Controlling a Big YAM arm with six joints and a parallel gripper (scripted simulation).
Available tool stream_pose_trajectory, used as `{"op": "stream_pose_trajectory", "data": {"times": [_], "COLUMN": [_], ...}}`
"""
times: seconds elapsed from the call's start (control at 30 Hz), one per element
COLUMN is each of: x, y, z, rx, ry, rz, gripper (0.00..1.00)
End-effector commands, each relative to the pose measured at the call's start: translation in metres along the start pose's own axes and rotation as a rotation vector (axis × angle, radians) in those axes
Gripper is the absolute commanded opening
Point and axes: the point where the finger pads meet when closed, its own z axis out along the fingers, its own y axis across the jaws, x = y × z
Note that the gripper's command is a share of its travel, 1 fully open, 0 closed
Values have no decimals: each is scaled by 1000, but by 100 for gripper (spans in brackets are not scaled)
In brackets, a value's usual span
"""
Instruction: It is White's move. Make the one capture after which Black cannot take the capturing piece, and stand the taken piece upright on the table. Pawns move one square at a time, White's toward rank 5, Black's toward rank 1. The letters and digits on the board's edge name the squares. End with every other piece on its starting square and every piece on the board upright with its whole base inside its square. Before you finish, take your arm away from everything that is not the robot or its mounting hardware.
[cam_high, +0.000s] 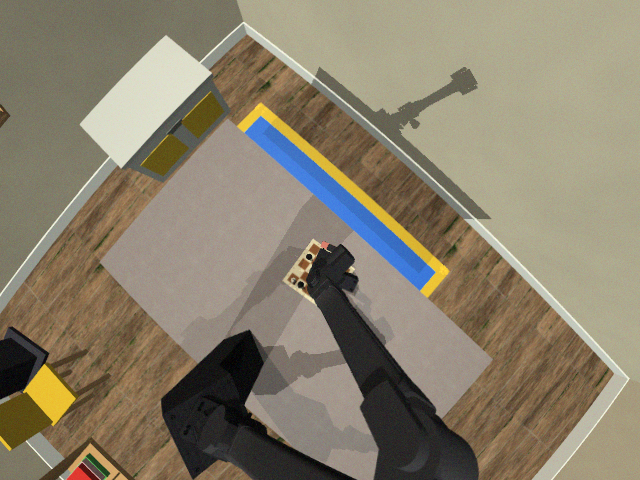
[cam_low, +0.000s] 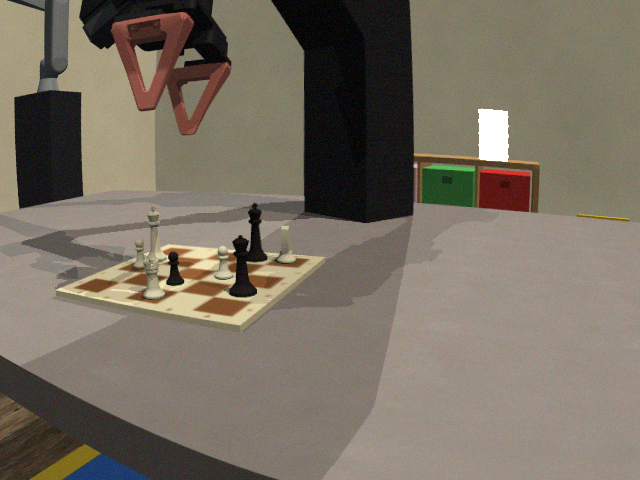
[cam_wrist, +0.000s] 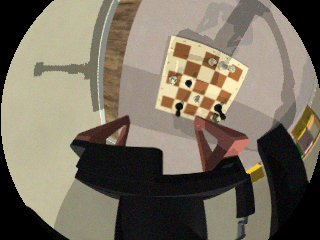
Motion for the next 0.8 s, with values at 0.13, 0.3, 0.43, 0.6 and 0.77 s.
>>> {"op": "stream_pose_trajectory", "data": {"times": [0.13, 0.3, 0.43, 0.6, 0.77], "x": [64, 52, 53, 53, 53], "y": [-11, -18, -19, -19, -19], "z": [-8, -6, -7, -7, -7], "rx": [203, 230, 230, 230, 231], "ry": [30, 14, 17, 17, 18], "rz": [-290, -285, -285, -285, -289], "gripper": [100, 100, 100, 100, 100]}}
